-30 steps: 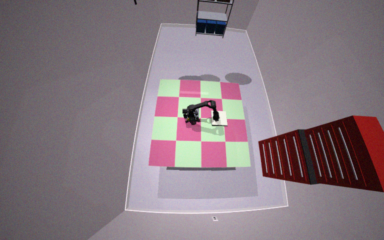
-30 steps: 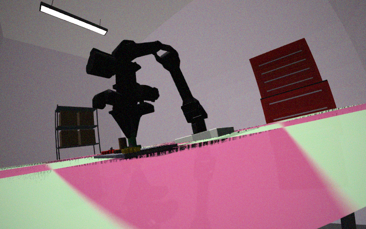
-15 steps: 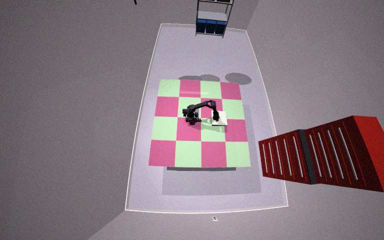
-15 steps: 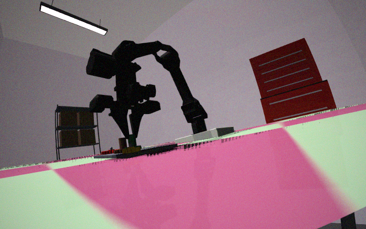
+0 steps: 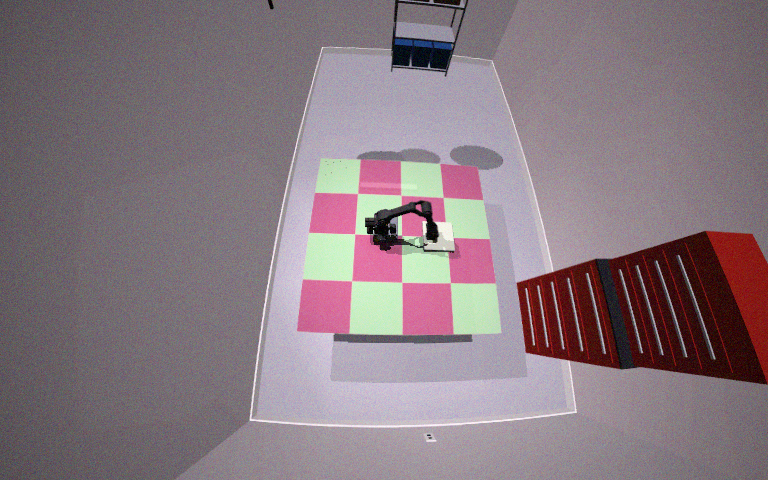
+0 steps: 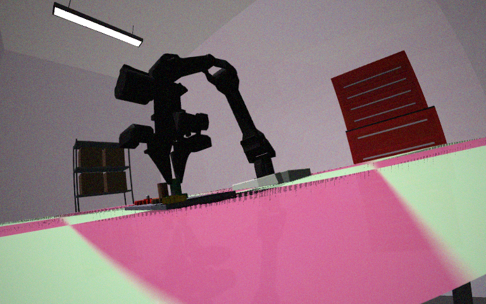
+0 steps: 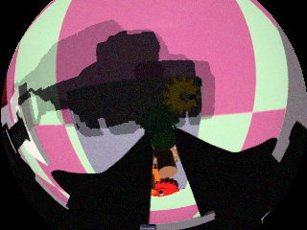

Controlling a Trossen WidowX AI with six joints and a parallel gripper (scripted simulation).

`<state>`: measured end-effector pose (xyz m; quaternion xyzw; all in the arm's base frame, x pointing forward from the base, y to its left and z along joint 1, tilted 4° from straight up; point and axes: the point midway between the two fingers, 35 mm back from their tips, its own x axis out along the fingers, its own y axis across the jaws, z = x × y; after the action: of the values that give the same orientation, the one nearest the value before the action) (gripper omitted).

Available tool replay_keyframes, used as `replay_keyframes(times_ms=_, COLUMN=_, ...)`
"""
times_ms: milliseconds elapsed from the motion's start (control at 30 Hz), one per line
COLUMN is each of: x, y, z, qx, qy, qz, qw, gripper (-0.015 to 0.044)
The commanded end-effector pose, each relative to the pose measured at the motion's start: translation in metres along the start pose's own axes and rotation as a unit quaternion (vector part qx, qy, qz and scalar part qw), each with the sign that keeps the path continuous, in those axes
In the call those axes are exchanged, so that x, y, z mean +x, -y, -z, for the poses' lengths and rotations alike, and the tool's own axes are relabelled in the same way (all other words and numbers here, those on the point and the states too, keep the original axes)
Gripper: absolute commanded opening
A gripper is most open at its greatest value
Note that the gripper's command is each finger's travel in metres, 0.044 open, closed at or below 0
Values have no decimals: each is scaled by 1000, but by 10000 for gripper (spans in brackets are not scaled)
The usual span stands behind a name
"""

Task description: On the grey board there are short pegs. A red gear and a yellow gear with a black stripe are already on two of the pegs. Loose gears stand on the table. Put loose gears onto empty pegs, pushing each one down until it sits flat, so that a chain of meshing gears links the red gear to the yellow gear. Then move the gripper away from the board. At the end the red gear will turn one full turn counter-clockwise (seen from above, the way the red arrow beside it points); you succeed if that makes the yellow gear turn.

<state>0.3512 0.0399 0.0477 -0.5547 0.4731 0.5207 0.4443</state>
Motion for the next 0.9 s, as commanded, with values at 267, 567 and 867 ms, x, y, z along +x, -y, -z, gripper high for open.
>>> replay_keyframes(times_ms=267, x=0, y=0, z=1, qx=-81, qy=-1, qz=-1, qw=997, gripper=105)
replay_keyframes(times_ms=567, x=-20, y=1, z=0, qx=-47, qy=-1, qz=-1, qw=999, gripper=140)
replay_keyframes(times_ms=867, x=-58, y=1, z=0, qx=-48, qy=0, qz=-2, qw=999, gripper=219)
